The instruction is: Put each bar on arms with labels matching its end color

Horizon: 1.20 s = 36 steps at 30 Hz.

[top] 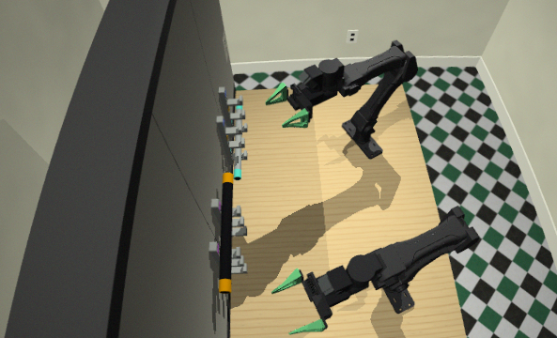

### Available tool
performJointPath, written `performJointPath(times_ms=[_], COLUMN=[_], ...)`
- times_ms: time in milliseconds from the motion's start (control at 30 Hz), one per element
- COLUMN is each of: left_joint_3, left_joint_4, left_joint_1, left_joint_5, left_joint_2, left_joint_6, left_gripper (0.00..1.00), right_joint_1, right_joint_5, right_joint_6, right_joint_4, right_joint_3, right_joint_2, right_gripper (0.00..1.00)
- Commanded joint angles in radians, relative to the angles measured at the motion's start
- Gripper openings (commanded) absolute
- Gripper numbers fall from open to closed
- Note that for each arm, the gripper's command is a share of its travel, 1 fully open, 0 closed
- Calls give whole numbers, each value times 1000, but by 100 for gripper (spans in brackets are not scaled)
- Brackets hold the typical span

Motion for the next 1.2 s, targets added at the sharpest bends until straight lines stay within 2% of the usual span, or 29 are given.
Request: performJointPath(times_ms=[0,533,1167], left_joint_3=[18,18,-142], left_joint_4=[9,9,122], left_joint_1=[0,0,-125], left_joint_5=[0,0,-85], left_joint_2=[-10,-10,-51], left_joint_6=[0,0,204], left_gripper=[100,100,100], right_joint_1=[0,0,-11], right_joint_5=[0,0,43], right_joint_6=[0,0,-201], right_joint_4=[-2,-2,-9], right_joint_3=[11,11,-50], right_joint_2=[-9,-9,-15], right_gripper=[100,100,100])
